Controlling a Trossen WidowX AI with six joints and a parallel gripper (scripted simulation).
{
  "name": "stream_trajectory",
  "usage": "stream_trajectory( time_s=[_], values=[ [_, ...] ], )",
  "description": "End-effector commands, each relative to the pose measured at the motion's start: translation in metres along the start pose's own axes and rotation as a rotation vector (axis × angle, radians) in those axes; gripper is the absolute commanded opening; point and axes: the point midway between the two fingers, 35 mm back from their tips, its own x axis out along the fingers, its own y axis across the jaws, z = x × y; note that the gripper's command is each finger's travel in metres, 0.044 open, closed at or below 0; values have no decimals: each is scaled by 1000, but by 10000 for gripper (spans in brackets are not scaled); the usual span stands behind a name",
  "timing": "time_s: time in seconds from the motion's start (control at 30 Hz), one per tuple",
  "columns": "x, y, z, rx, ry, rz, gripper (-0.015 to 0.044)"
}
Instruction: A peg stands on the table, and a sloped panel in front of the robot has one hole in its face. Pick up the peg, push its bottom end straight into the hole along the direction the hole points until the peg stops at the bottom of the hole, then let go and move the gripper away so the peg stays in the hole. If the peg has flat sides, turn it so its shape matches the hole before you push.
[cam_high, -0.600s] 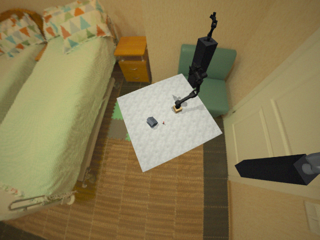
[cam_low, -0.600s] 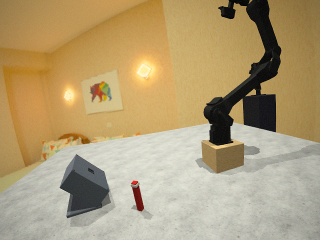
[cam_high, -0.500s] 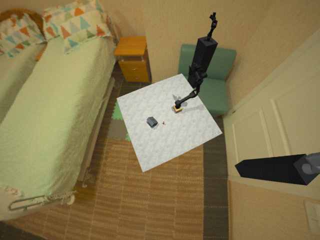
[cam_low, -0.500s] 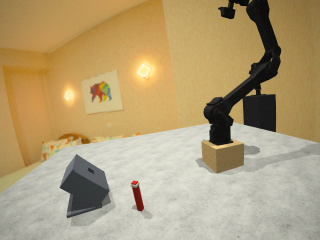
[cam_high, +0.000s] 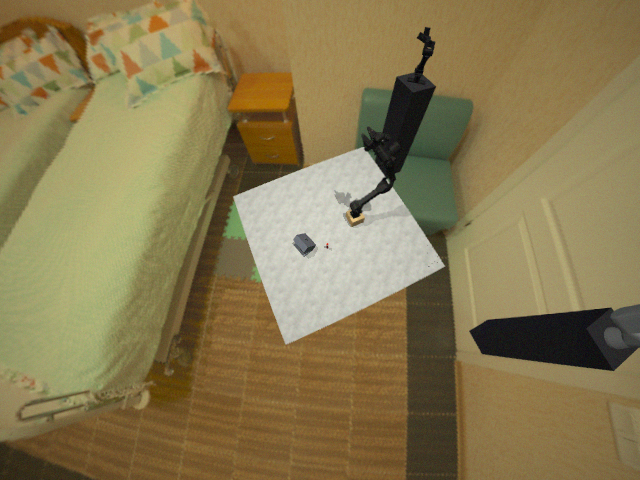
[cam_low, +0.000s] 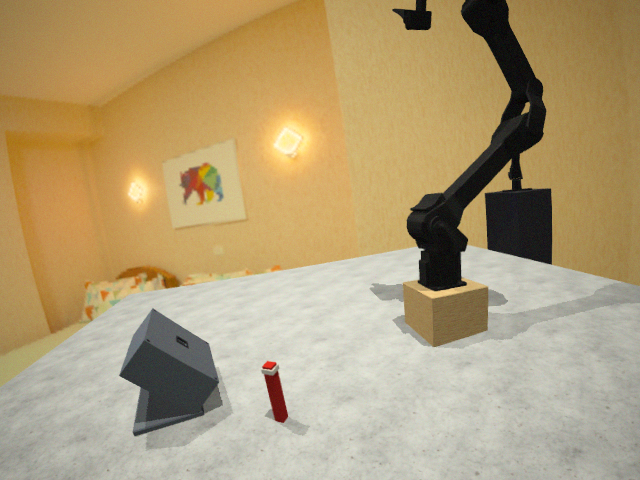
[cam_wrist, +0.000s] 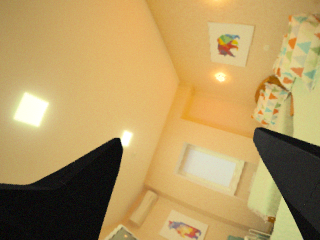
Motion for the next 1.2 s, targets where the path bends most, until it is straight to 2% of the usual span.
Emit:
stream_trajectory(
  time_s=[0.0,0.53,1.17],
  values=[
    [15,5,-52,-59,104,10,440],
    [27,-4,-215,-267,460,50,440],
    [-21,-47,-380,-443,897,60,440]
  ],
)
